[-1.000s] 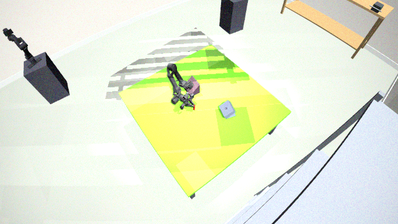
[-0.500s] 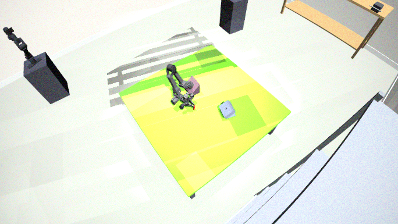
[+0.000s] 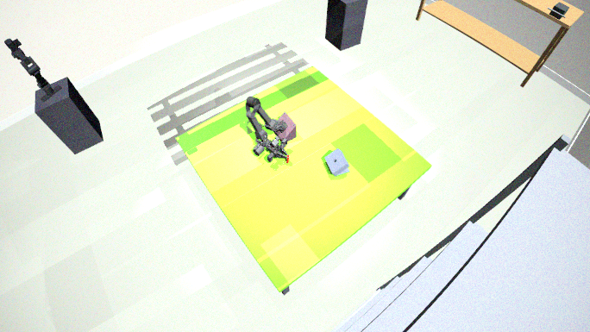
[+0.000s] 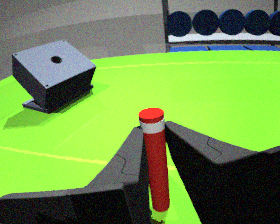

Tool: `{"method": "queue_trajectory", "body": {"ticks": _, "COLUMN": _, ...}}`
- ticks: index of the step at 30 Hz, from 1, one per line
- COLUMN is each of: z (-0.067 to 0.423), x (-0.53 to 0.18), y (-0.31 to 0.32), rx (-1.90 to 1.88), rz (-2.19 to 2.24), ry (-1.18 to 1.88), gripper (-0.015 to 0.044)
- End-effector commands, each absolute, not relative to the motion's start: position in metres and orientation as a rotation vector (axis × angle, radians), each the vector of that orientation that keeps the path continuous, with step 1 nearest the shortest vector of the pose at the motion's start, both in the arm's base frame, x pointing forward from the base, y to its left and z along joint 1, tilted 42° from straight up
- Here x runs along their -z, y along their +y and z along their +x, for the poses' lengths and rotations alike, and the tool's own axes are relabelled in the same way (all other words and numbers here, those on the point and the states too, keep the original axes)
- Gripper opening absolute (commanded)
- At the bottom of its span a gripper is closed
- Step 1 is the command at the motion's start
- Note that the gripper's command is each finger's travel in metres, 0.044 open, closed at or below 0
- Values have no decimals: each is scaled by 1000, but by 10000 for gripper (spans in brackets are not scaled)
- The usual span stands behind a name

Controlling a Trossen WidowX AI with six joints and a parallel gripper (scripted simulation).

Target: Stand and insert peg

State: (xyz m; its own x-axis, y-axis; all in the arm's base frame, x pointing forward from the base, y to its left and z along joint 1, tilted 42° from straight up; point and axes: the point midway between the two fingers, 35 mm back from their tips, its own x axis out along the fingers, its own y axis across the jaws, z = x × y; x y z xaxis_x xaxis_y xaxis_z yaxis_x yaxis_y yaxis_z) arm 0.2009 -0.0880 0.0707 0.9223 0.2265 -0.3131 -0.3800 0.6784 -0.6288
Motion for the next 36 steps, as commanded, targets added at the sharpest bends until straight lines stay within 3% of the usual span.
{"method": "queue_trajectory", "body": {"ticks": 1, "z": 200, "x": -69, "y": -90, "rx": -343, "rz": -752, "ry": 218, "gripper": 49}}
{"method": "queue_trajectory", "body": {"ticks": 12, "z": 199, "x": -70, "y": -90, "rx": -350, "rz": -752, "ry": 203, "gripper": 49}}
{"method": "queue_trajectory", "body": {"ticks": 15, "z": 200, "x": -70, "y": -89, "rx": -351, "rz": -750, "ry": 198, "gripper": 128}}
{"method": "queue_trajectory", "body": {"ticks": 16, "z": 200, "x": -70, "y": -89, "rx": -351, "rz": -750, "ry": 198, "gripper": 130}}
{"method": "queue_trajectory", "body": {"ticks": 36, "z": 200, "x": -70, "y": -89, "rx": -351, "rz": -750, "ry": 198, "gripper": 130}}
